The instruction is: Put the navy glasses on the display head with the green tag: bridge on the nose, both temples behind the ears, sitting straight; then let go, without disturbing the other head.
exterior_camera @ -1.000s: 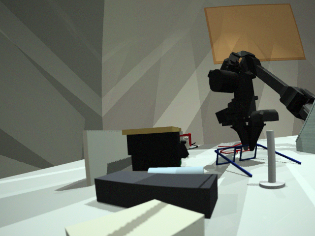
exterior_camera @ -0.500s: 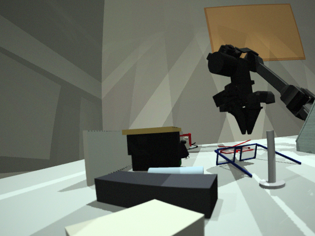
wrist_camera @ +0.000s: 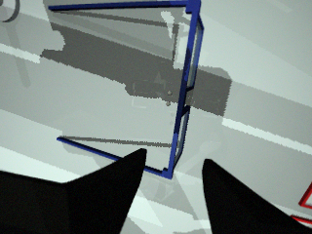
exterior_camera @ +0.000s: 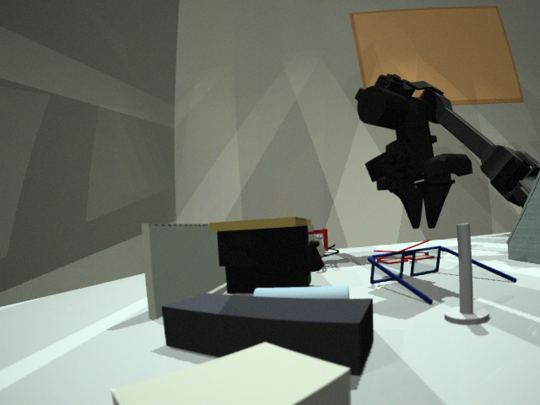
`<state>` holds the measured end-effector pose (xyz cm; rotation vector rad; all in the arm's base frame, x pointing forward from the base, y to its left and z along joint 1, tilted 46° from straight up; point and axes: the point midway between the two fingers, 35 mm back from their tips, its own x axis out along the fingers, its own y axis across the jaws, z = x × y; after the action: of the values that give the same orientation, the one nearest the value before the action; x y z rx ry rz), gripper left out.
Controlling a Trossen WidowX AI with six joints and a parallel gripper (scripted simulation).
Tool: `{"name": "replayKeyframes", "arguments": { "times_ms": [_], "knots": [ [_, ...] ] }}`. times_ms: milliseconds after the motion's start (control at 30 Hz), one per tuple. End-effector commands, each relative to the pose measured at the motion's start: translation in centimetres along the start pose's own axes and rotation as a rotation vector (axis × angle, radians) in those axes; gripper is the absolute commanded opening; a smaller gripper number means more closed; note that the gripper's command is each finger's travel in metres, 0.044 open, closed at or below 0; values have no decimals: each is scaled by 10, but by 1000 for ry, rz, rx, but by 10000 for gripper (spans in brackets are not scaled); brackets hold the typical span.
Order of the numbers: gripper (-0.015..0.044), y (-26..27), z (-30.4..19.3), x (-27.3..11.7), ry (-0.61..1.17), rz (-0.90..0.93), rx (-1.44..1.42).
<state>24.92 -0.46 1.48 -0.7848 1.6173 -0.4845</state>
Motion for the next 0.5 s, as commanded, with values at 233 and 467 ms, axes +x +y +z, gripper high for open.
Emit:
{"name": "replayKeyframes", "arguments": {
  "times_ms": [233, 467],
  "knots": [
    [140, 2, 0, -1, 2, 5, 1],
    [140, 2, 1, 8, 2, 6, 1]
  ]
}}
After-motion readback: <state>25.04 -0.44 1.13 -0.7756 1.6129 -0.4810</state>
